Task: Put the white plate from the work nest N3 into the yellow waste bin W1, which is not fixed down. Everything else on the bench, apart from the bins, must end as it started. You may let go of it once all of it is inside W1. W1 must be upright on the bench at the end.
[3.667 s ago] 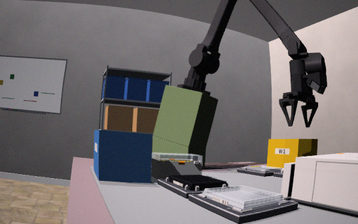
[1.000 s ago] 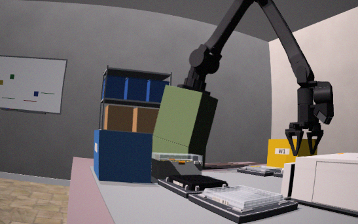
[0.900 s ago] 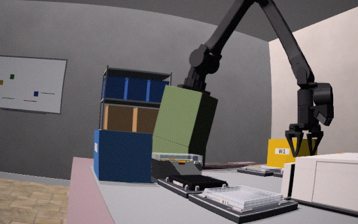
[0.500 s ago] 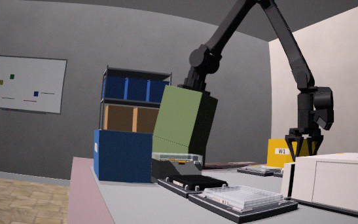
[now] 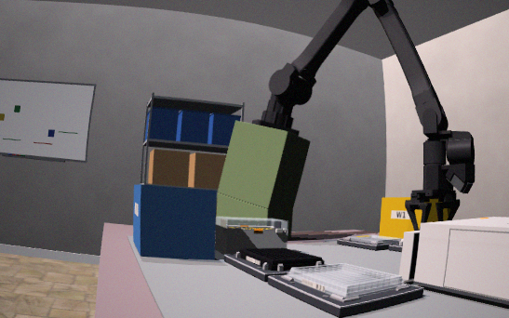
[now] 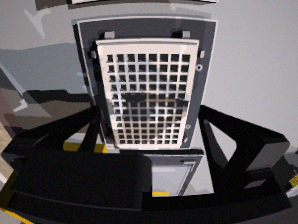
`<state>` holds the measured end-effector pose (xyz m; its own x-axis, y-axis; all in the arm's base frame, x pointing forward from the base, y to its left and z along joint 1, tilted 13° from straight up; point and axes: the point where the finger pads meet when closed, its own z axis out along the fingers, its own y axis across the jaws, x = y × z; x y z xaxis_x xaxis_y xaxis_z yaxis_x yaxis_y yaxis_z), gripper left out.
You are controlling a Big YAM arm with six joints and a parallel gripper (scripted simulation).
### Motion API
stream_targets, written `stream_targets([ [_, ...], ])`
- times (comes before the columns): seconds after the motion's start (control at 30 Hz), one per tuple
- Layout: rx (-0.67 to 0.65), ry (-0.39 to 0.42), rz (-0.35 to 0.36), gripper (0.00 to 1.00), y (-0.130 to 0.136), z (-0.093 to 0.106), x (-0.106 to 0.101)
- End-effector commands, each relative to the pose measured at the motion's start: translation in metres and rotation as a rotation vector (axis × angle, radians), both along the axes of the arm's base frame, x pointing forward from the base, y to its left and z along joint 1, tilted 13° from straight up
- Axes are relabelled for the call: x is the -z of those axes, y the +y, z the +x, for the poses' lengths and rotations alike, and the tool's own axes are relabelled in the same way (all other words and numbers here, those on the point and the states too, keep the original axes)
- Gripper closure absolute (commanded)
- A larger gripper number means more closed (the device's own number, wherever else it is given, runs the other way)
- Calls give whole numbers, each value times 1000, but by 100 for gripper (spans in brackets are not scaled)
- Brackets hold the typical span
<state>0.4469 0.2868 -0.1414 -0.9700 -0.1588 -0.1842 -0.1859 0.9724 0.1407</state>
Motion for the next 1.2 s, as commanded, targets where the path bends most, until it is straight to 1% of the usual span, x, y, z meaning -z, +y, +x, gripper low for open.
stream_targets([
  [0.0,-7,4,-4,0,8,-3,7],
  [0.03,-7,5,-4,0,8,-3,7],
  [0.07,-7,-7,3,0,10,0,0],
  [0.13,-7,-13,8,0,12,2,-4],
  [1.17,-7,-12,7,0,11,2,-3],
])
